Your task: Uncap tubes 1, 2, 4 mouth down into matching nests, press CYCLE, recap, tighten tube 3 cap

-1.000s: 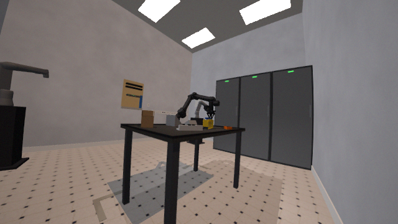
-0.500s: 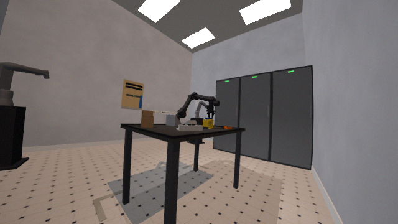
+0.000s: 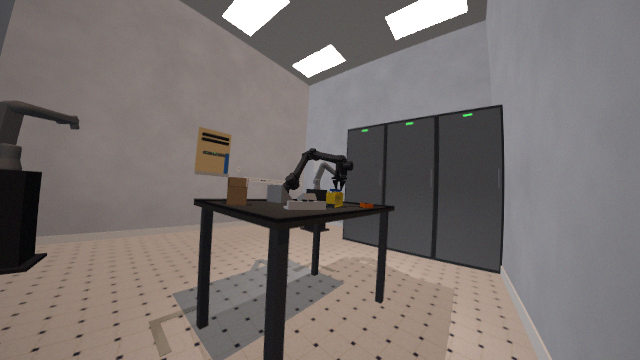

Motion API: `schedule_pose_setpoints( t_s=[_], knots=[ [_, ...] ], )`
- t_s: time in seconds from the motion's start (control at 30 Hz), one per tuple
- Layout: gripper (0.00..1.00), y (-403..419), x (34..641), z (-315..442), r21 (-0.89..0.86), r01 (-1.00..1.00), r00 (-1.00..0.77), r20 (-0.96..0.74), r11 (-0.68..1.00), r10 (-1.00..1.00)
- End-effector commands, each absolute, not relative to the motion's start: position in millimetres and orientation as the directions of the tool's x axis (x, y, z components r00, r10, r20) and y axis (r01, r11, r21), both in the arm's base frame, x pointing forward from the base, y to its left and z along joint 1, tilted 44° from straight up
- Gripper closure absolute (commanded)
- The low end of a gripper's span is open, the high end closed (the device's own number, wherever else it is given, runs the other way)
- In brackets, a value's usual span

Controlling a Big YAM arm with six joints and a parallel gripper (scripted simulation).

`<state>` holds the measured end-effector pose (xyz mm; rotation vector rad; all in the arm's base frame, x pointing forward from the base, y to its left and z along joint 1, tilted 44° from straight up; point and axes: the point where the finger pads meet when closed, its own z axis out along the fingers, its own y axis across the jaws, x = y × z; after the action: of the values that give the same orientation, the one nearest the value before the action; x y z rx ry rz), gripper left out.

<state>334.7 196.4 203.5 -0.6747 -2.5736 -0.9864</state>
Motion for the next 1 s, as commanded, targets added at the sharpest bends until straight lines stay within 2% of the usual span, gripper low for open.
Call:
schedule_pose_setpoints(
  t_s=[0.0,0.23,0.43,0.5,0.63,0.97],
  knots=[
    [1.0,205.7,338.7,206.6,0.639,0.286,-0.95,0.286,0.714,0.124],
    [1.0,199.3,340.8,210.0,0.695,0.005,-0.995,0.077,0.719,-0.068],
    [1.0,205.6,339.0,208.2,0.696,-0.238,-0.963,-0.08,0.678,-0.257],
    [1.0,205.6,339.0,208.2,0.696,-0.238,-0.963,-0.08,0.678,-0.257],
    [1.0,205.5,339.1,208.8,0.665,-0.432,-0.893,-0.221,0.61,-0.391],
    [1.0,205.5,339.7,209.9,0.532,-0.735,-0.667,-0.455,0.421,-0.59]
  ],
)
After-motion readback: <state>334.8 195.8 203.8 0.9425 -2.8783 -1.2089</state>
